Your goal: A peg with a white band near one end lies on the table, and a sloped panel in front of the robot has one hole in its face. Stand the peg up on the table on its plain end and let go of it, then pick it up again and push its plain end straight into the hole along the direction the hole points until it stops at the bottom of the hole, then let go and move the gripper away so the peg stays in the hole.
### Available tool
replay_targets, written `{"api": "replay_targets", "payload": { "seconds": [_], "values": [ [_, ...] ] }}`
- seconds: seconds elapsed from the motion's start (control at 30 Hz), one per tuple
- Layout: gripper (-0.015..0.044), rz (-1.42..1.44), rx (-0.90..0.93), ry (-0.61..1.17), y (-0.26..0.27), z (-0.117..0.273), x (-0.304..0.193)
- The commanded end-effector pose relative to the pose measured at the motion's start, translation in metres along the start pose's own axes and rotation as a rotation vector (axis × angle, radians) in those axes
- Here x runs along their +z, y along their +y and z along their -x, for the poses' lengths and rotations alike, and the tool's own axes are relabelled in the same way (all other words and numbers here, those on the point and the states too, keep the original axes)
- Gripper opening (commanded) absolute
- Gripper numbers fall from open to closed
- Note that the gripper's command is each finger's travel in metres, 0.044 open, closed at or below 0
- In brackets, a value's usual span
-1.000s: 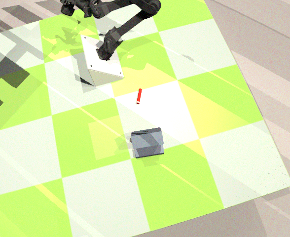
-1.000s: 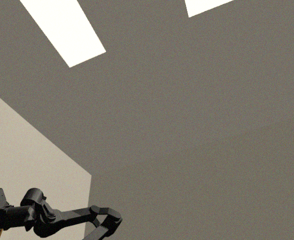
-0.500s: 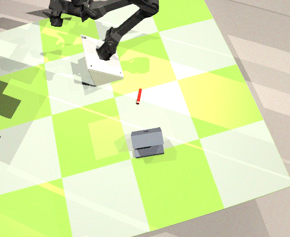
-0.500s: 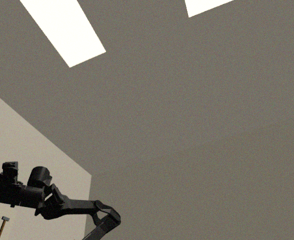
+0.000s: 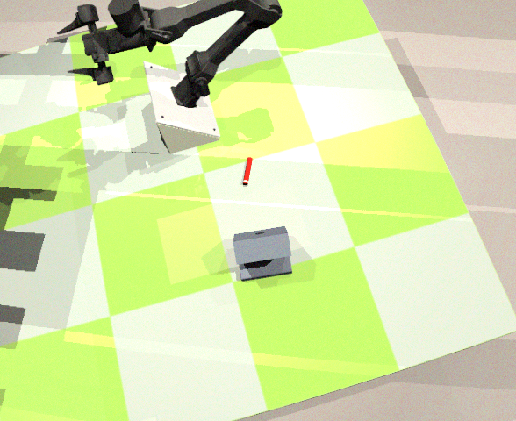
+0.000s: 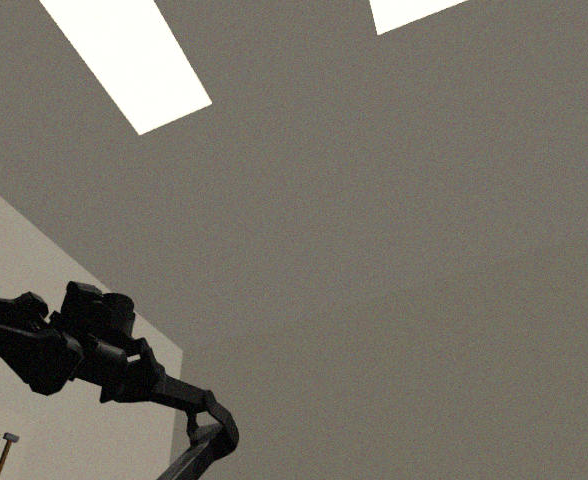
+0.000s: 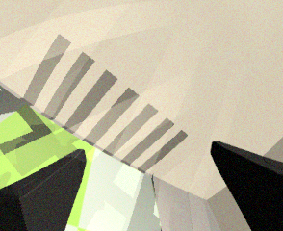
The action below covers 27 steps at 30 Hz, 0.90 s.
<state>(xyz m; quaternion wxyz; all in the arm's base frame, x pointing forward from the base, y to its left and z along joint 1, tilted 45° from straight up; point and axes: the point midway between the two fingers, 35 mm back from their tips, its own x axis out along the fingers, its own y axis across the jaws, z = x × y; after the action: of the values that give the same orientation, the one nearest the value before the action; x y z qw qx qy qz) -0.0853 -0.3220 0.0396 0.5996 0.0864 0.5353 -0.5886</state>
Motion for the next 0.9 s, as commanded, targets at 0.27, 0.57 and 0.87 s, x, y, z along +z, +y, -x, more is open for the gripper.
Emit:
{"api": "replay_targets", "payload": {
  "seconds": [0.27, 0.57, 0.87],
  "values": [
    [0.044, 0.064, 0.368, -0.089, 0.102, 0.025, 0.059],
    [0.044, 0.099, 0.648, -0.084, 0.182, 0.069, 0.082],
    [0.044, 0.136, 0.843, -0.019, 0.236, 0.11, 0.082]
  ]
}}
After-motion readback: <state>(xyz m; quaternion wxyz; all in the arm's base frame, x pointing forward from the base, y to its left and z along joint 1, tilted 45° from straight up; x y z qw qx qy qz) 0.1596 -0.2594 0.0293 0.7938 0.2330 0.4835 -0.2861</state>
